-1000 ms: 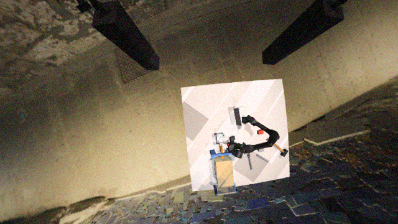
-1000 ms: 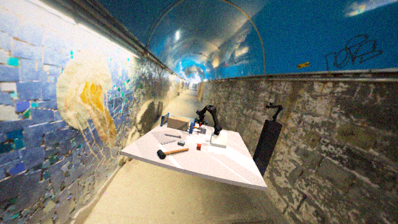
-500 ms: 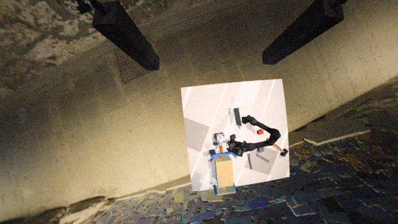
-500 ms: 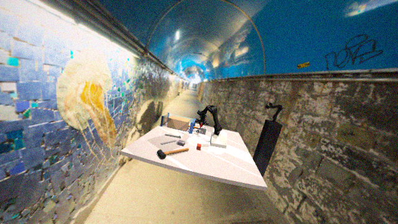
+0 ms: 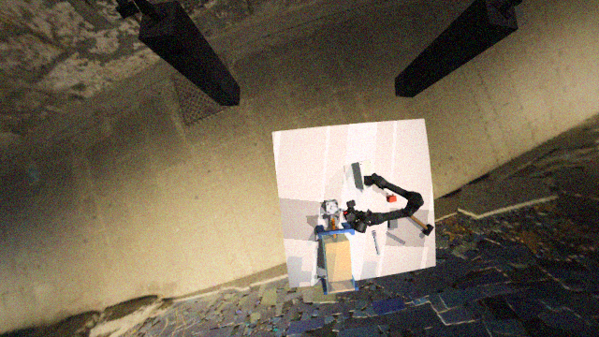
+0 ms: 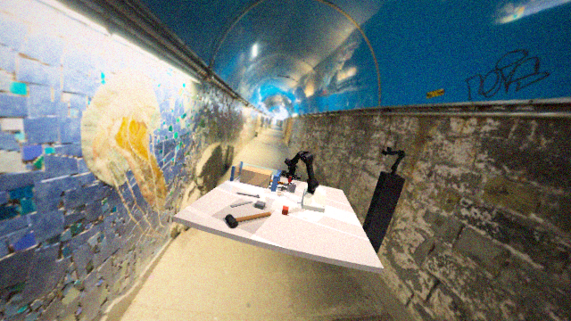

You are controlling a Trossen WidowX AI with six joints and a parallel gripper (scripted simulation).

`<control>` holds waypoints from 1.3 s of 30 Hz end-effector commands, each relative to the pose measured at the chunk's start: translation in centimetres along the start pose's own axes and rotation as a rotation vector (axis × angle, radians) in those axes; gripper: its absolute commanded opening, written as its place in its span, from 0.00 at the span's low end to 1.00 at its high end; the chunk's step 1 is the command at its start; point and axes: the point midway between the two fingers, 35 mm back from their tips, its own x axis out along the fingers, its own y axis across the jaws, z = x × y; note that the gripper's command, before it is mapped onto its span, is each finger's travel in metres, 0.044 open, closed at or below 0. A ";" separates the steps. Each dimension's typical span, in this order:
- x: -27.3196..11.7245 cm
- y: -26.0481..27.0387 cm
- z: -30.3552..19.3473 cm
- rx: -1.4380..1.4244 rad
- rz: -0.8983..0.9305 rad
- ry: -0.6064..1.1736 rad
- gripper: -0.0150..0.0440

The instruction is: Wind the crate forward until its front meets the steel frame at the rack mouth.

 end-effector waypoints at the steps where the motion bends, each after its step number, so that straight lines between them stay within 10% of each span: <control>1: -0.1 -1.4 -0.5 0.010 -0.027 0.012 0.25; 39: -0.3 -5.8 -0.7 0.011 -0.030 0.011 0.25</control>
